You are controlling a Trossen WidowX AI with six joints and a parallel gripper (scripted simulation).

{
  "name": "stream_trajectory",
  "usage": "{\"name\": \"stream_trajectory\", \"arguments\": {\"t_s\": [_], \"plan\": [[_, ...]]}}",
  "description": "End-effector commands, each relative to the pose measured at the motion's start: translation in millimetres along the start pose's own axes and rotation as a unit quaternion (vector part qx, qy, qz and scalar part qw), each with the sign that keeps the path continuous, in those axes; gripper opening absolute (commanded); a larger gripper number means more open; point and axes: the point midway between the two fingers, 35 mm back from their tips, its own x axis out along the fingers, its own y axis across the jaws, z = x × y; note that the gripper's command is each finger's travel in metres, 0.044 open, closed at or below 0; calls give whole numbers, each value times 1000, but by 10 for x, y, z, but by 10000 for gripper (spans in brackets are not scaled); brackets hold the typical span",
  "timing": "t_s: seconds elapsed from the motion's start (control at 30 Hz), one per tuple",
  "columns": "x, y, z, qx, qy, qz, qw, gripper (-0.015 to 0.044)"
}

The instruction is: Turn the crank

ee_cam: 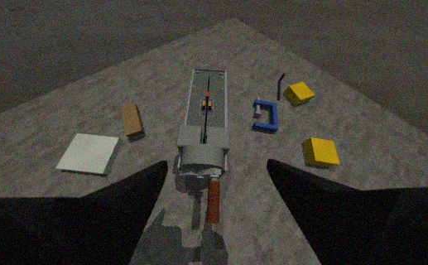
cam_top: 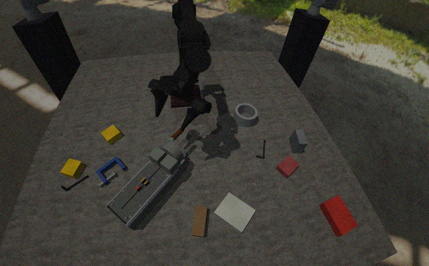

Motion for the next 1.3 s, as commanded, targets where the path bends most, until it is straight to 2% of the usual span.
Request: {"name": "stream_trajectory", "arguments": {"t_s": [0.0,0.53,0.93,1.27], "plan": [[129,10,159,-28,23,21,999,440],[639,-233,837,-140,43,140,979,440],[1036,-232,513,-141,42,141,979,440],[1060,-233,488,-141,42,141,979,440]]}}
